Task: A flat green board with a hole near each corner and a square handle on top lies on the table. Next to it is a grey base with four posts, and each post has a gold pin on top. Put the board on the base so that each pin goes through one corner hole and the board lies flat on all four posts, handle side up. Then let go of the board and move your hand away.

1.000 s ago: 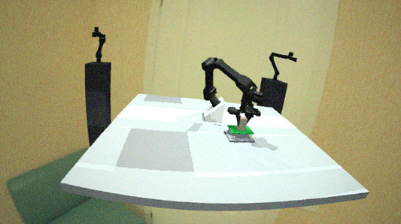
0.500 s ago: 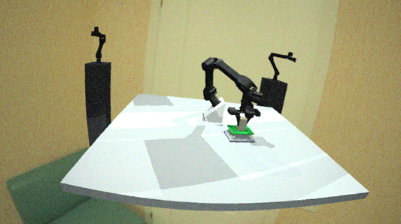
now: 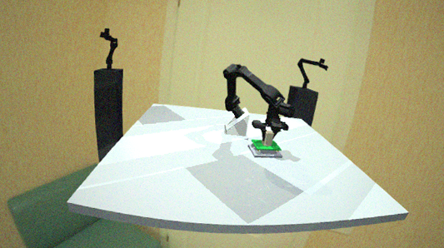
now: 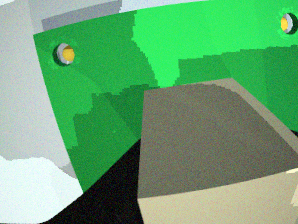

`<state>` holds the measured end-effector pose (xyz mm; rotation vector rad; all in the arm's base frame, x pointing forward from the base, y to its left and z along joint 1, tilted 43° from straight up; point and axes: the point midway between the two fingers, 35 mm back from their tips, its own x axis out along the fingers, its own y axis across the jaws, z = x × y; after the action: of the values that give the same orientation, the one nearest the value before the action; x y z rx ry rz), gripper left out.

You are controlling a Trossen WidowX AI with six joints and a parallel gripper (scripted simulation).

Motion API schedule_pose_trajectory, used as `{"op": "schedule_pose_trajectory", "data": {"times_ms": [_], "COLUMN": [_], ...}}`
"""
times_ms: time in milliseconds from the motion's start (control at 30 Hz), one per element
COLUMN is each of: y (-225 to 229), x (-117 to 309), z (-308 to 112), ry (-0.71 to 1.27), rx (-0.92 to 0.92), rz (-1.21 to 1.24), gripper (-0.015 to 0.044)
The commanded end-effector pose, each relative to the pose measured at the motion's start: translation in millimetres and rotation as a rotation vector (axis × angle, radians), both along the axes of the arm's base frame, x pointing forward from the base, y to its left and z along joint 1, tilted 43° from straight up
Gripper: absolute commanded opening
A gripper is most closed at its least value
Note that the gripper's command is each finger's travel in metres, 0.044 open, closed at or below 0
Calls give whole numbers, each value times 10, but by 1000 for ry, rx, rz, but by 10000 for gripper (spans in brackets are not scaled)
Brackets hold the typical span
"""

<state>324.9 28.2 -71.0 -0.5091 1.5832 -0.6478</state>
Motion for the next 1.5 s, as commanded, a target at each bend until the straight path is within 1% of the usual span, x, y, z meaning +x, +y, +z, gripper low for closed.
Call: {"op": "schedule_pose_trajectory", "data": {"times_ms": [0,233,800,1000,1167,1300,1467], "y": [-16,-30,5,224,264,518,533], "x": [-18,-22,-13,18,21,33,33], "z": [-8,-25,10,250,295,587,606], "ry": [2,2,1,2,2,6,6], "rx": [-3,-3,0,2,2,-1,-2], "rz": [6,6,1,1,1,6,7], "gripper": [0,0,440,440,440,440,440]}}
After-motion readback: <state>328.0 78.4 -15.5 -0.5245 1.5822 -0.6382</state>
